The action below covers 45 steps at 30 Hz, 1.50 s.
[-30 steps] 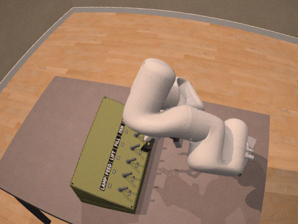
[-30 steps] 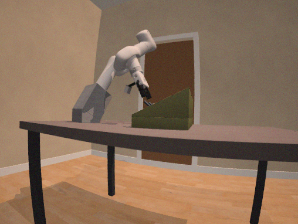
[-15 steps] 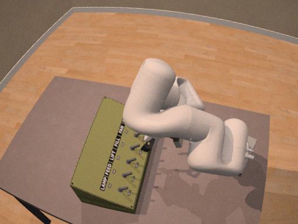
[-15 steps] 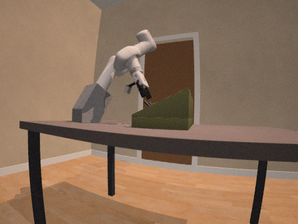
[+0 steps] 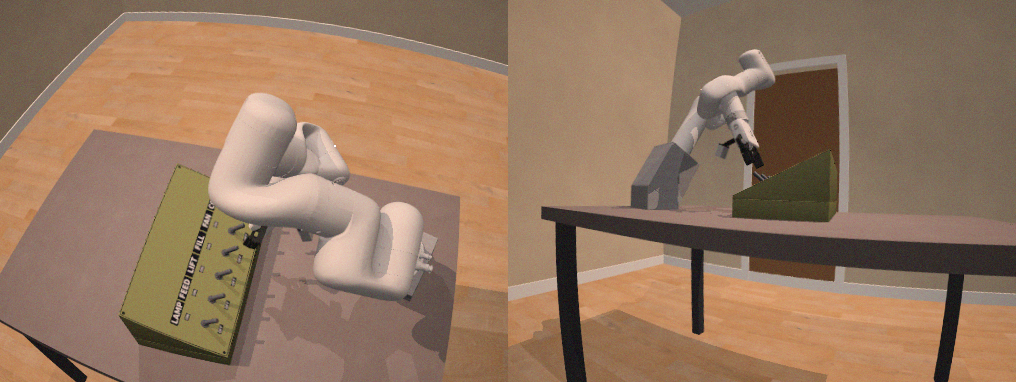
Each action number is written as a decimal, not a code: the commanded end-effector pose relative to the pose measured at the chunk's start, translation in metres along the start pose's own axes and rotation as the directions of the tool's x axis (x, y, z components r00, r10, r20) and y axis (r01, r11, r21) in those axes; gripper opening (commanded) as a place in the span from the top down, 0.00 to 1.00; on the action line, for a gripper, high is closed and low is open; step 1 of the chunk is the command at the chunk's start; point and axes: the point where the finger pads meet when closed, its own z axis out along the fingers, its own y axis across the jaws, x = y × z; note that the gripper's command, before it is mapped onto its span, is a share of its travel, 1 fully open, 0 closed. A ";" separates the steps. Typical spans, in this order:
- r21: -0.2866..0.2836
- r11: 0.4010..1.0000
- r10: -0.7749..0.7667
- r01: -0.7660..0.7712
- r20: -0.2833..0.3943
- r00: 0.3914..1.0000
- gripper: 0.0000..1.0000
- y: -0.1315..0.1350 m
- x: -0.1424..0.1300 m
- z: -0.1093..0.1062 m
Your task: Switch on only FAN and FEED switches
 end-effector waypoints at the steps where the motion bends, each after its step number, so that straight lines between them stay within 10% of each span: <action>1: 0.000 1.000 0.000 0.000 0.003 1.000 0.00 -0.014 -0.001 0.000; 45: 0.000 1.000 0.000 0.000 0.003 1.000 0.00 -0.041 -0.001 0.000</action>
